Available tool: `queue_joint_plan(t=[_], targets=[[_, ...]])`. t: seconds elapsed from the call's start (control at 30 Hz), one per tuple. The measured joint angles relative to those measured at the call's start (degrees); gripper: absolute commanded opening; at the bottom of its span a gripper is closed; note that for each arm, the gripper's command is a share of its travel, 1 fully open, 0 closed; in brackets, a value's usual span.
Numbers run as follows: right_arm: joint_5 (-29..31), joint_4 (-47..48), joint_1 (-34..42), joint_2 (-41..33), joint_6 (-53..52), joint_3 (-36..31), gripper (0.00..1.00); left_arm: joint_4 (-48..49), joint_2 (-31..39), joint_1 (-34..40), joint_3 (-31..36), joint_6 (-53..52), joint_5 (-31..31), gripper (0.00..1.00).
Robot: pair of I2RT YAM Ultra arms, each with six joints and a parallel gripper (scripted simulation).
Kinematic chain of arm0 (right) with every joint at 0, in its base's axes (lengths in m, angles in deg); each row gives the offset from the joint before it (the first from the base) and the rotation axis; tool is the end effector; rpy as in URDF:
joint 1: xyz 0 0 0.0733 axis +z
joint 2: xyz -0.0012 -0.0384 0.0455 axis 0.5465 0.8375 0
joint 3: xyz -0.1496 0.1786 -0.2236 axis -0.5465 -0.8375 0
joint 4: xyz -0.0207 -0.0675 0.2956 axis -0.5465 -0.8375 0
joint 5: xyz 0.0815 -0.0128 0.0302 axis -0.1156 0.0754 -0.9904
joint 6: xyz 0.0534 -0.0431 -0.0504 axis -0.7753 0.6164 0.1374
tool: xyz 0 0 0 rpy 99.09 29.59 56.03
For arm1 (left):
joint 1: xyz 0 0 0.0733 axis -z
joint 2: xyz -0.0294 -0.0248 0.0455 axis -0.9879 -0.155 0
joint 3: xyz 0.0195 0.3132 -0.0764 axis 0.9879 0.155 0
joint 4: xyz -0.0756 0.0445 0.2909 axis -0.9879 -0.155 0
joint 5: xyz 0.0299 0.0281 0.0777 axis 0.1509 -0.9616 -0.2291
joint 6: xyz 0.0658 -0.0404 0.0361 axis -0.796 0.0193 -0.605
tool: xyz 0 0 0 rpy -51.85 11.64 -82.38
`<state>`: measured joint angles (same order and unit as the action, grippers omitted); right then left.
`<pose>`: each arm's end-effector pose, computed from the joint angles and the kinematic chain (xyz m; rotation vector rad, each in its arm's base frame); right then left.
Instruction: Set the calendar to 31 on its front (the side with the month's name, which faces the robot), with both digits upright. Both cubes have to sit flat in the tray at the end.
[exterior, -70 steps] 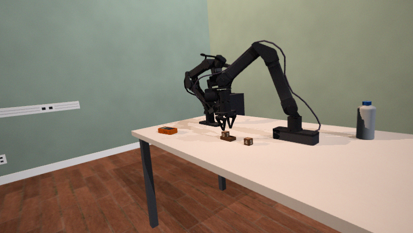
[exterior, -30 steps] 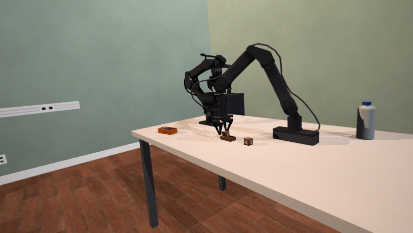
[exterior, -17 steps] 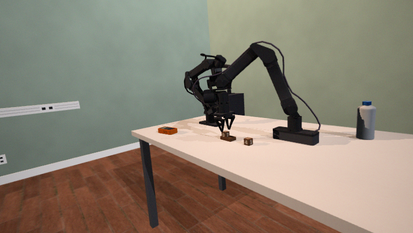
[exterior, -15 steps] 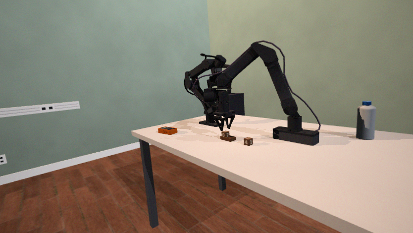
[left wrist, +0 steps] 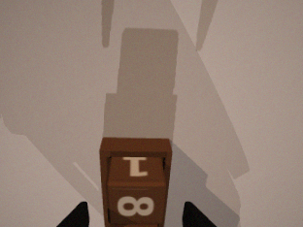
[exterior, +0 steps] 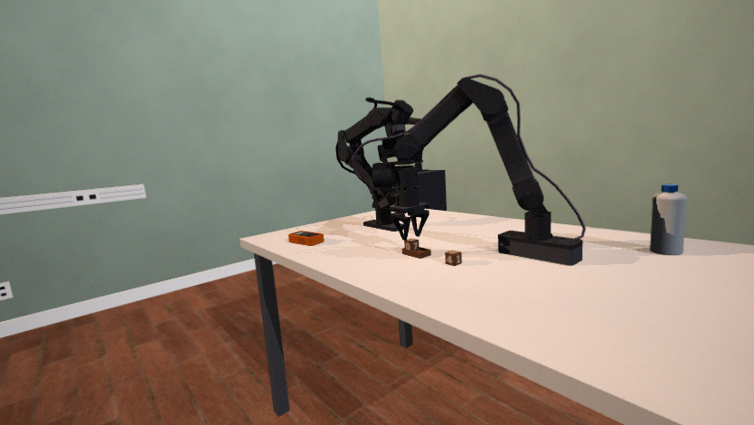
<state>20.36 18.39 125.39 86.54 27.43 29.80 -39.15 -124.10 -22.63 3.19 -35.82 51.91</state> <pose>0.0260 0.1375 0.3738 -0.9655 2.1476 0.5931 0.2067 -0.3357 0.1381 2.2613 2.1749 -0.0110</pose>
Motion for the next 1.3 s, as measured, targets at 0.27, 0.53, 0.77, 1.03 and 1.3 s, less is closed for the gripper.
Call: queue_joint_plan(t=[0.27, 0.53, 0.77, 1.03, 1.3], targets=[[0.0, 0.0, 0.0, 0.0, 0.0, 0.0, 1.00, 1.8, -1.2, 0.0, 1.2, 0.0, 0.0, 0.55], [0.0, 0.0, 0.0, 0.0, 0.0, 0.0, 1.00, 3.5, -2.0, 0.0, 2.0, 0.0, 0.0, 0.43], [0.0, 0.0, 0.0, 0.0, 0.0, 0.0, 1.00, 3.9, -2.0, 0.0, 2.0, 0.0, 0.0, 0.38], [0.0, 0.0, 0.0, 0.0, 0.0, 0.0, 1.00, 3.9, -2.0, 0.0, 2.0, 0.0, 0.0, 0.27], [0.0, 0.0, 0.0, 0.0, 0.0, 0.0, 1.00, 3.9, -2.0, 0.0, 2.0, 0.0, 0.0, 0.11]])
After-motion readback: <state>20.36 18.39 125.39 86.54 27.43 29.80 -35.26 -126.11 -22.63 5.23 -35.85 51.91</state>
